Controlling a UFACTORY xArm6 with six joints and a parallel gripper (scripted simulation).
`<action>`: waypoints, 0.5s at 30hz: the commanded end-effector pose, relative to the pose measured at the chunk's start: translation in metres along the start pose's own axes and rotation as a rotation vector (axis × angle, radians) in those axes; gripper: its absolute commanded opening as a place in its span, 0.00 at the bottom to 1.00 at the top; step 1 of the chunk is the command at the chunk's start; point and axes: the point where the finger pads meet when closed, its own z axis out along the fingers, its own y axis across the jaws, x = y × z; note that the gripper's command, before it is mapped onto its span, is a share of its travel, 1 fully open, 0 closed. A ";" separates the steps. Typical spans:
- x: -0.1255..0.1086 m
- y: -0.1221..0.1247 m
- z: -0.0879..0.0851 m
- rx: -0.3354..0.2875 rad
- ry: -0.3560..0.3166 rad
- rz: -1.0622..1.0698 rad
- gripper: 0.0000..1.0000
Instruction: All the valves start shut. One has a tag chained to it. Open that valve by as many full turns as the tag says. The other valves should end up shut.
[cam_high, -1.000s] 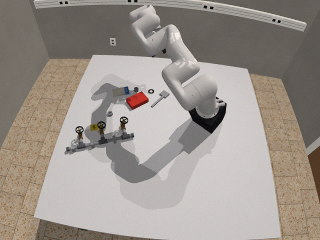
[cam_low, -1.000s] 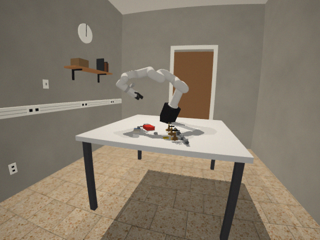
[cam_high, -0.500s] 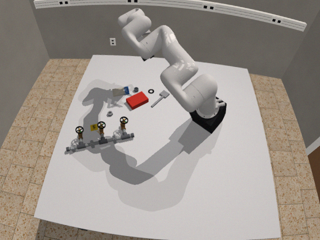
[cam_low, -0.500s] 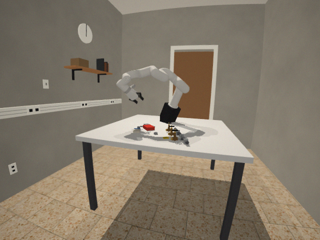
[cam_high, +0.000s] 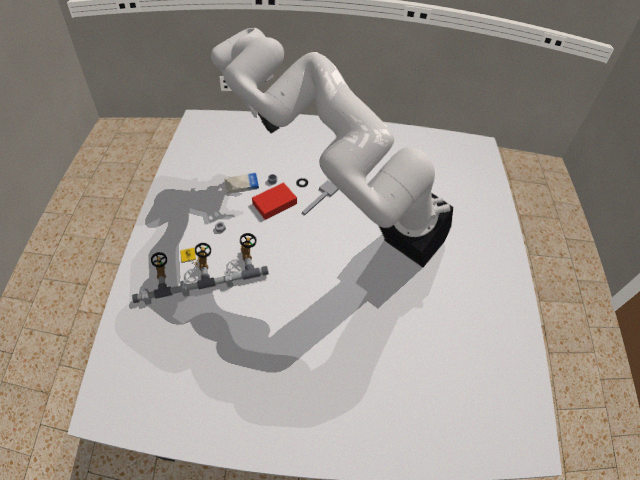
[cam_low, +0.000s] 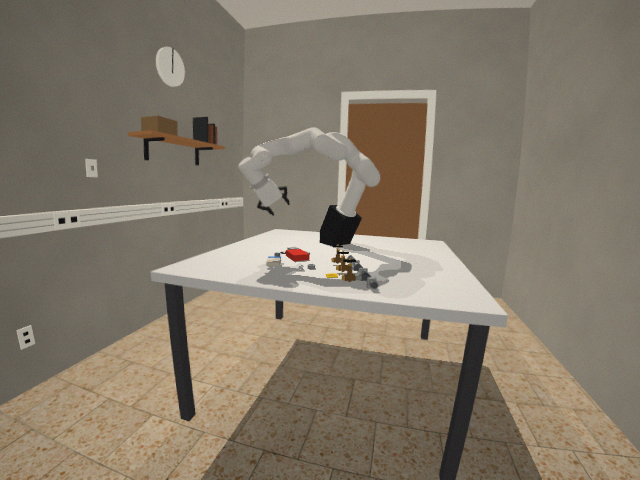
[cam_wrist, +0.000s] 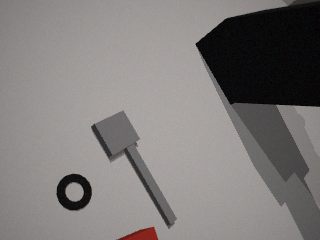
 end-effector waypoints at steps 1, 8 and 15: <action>-0.027 0.001 -0.004 0.079 -0.005 -0.181 1.00; -0.070 0.006 -0.006 0.163 0.015 -0.456 1.00; -0.104 0.014 -0.006 0.230 0.041 -0.682 1.00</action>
